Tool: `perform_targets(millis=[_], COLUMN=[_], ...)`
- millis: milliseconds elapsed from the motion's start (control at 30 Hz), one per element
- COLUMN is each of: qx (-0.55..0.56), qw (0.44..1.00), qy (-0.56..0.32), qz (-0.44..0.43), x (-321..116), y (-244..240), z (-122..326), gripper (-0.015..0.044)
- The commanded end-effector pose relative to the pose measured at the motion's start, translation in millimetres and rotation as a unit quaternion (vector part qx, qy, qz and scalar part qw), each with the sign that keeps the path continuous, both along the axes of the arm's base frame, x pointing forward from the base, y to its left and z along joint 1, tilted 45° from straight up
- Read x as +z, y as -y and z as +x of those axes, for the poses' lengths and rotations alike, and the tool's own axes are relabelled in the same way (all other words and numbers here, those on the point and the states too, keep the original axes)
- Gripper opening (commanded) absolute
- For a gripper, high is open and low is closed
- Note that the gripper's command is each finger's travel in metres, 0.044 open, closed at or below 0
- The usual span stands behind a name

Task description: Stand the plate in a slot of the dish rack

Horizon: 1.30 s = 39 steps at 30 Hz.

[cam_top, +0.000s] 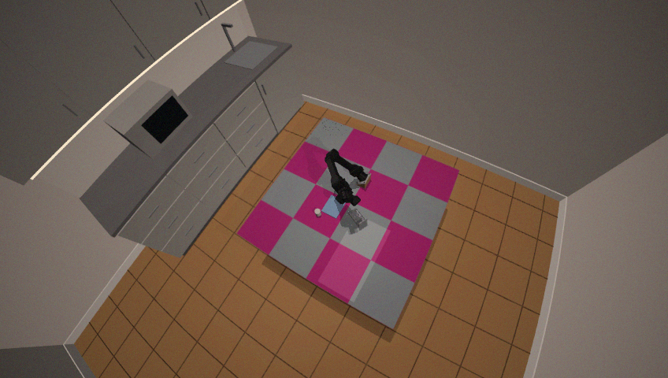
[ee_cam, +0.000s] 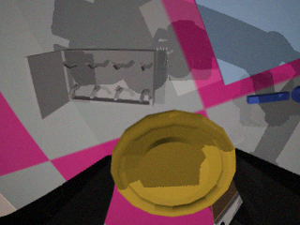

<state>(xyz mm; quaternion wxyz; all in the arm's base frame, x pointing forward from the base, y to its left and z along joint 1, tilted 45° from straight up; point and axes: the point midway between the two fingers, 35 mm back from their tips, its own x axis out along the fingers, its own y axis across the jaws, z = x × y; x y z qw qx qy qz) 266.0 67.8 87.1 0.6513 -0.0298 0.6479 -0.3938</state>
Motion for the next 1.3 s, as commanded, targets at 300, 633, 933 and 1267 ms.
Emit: perform_targets(millis=[300, 633, 933, 1267], qx=[0.062, 0.129, 0.202, 0.296], qw=[0.986, 0.957, 0.921, 0.871], qy=[-0.077, -0.097, -0.088, -0.051], qz=[0.137, 0.239, 0.321, 0.388], x=[-31.0, -50.7, -65.0, -76.9], y=[16.8, 26.9, 35.0, 43.4], z=[-6.3, -8.4, -9.1, -8.1], gripper=[0.0, 0.0, 0.0, 0.0])
